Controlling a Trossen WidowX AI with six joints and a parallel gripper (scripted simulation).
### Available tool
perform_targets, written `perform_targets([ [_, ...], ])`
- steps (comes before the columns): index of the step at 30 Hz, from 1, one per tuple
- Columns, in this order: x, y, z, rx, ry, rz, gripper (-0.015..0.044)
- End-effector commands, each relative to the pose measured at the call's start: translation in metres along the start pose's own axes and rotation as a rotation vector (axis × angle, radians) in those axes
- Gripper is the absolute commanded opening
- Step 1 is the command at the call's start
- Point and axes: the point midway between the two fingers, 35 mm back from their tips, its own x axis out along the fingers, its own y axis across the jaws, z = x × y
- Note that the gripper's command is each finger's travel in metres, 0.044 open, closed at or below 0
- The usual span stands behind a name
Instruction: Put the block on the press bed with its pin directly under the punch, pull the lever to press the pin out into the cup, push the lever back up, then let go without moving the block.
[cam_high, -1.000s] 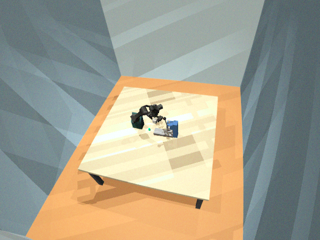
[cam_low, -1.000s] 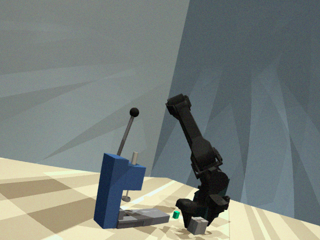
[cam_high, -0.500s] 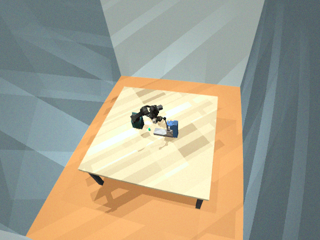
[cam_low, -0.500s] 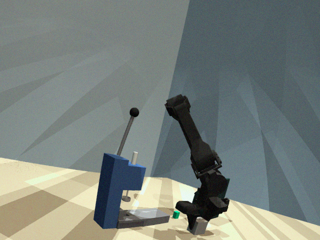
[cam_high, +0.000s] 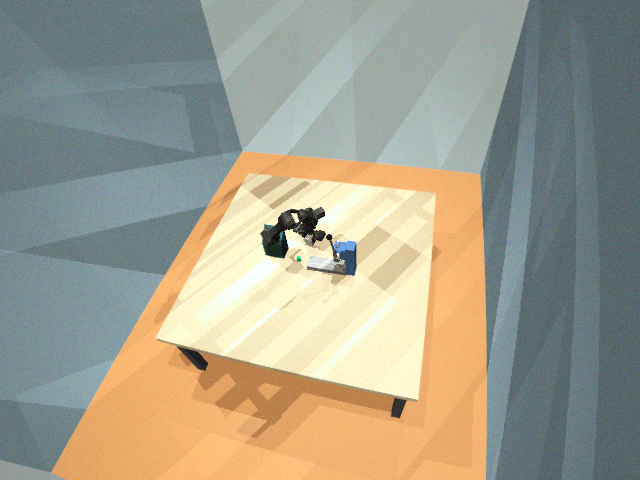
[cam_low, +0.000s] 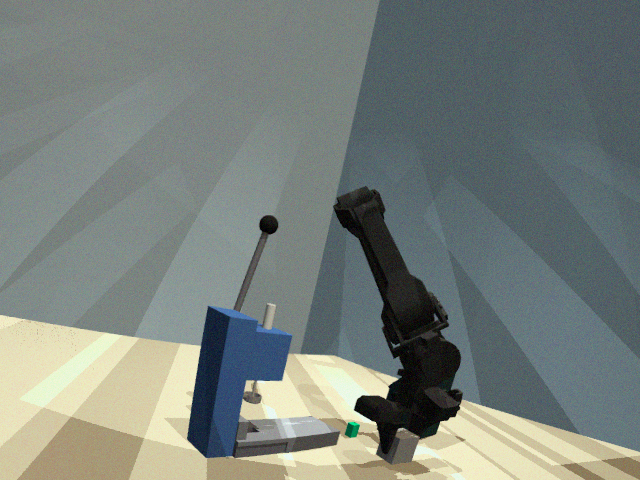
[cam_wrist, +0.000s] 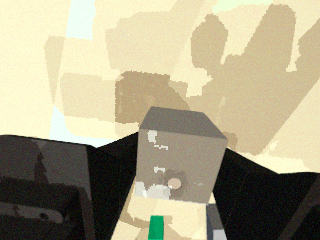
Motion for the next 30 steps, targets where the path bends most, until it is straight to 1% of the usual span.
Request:
perform_targets([
  [1,-0.02,-0.005,0.005,0.014,-0.019,-0.008,0.0],
  [12,-0.081,0.0,-0.001,0.029,0.004,0.008,0.0],
  [18,-0.084,-0.002,-0.003,0.029,0.004,0.008,0.0],
  [30,-0.105,-0.039,-0.049,0.021,-0.004,0.008,0.0],
])
